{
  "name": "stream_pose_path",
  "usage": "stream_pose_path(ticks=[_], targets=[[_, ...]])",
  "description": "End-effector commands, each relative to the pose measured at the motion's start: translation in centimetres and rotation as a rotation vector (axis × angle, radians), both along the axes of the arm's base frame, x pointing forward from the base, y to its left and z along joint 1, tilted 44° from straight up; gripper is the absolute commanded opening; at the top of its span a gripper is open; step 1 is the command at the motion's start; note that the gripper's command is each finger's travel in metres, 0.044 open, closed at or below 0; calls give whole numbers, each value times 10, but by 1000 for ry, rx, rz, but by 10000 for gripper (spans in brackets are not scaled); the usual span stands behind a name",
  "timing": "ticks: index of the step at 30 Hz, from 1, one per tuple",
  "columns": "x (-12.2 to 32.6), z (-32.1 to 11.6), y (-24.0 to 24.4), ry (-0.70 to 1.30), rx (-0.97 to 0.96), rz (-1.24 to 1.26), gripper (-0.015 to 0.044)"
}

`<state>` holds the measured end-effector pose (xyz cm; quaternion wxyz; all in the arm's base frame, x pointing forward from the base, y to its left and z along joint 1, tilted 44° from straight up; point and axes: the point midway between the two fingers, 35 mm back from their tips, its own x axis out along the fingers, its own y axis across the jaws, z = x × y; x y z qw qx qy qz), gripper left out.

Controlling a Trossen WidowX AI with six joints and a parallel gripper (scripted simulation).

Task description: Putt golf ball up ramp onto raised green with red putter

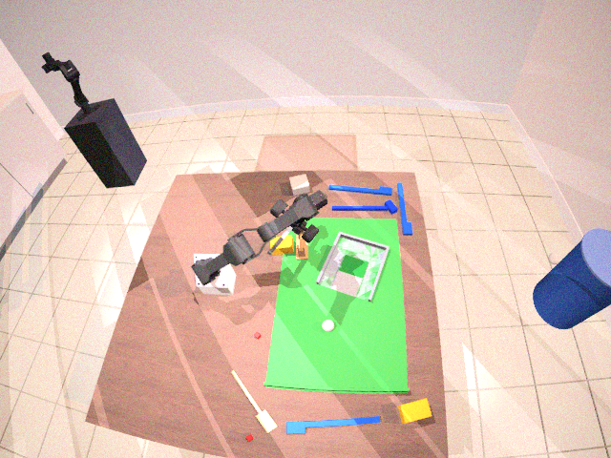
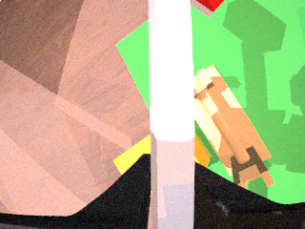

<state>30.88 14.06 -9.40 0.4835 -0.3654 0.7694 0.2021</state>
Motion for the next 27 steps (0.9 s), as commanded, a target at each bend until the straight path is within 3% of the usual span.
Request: stream_pose_path(ticks=[1,27], targets=[[21,24,-9,-60,62,-184,0],[79,111,-97,-263,246,-882,0]])
